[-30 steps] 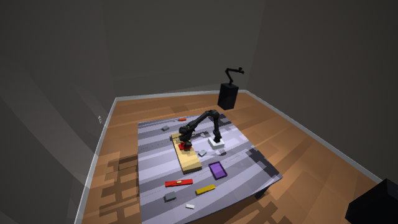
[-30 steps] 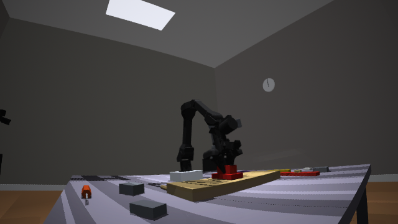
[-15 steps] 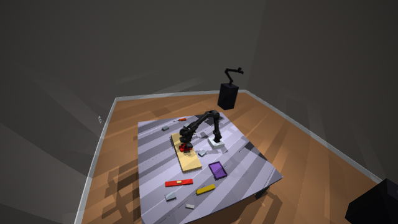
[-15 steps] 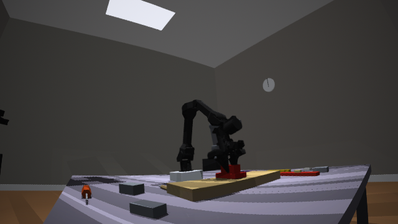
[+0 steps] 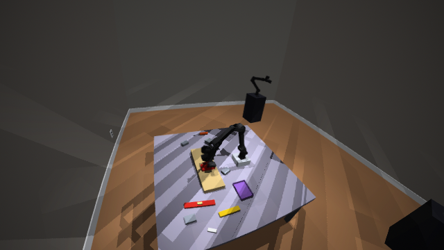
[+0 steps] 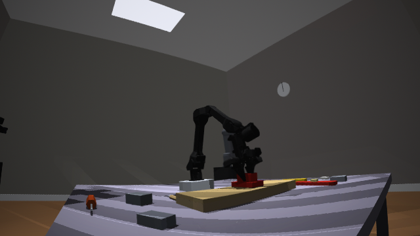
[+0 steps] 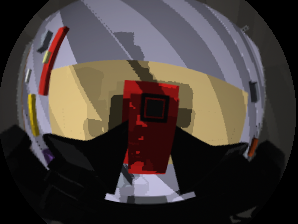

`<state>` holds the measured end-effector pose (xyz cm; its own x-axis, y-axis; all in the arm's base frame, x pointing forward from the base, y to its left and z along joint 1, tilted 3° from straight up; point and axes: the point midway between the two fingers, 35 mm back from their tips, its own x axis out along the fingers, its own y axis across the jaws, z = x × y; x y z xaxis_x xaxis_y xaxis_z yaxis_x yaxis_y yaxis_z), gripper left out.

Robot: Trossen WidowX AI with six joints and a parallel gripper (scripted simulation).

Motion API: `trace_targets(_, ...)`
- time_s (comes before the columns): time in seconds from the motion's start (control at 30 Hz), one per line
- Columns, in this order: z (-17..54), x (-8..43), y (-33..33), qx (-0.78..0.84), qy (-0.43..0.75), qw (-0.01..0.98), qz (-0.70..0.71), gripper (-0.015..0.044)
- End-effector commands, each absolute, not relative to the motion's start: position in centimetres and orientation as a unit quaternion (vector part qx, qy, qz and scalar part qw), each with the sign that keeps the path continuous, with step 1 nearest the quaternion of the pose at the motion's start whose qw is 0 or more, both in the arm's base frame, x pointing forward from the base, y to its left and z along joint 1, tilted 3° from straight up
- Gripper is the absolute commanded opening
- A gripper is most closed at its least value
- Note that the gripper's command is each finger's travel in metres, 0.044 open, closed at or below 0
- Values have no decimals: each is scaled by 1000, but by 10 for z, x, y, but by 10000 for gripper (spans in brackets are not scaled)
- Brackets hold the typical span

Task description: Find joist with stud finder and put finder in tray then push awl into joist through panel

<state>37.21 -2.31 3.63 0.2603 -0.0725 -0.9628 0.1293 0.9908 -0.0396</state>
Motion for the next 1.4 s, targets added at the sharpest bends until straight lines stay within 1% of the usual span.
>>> trace_targets(0.0, 36, 373, -17, 25, 605, 793, -64, 0)
trace_targets(1.37, 34, 381, 46, 27, 605, 793, -62, 0)
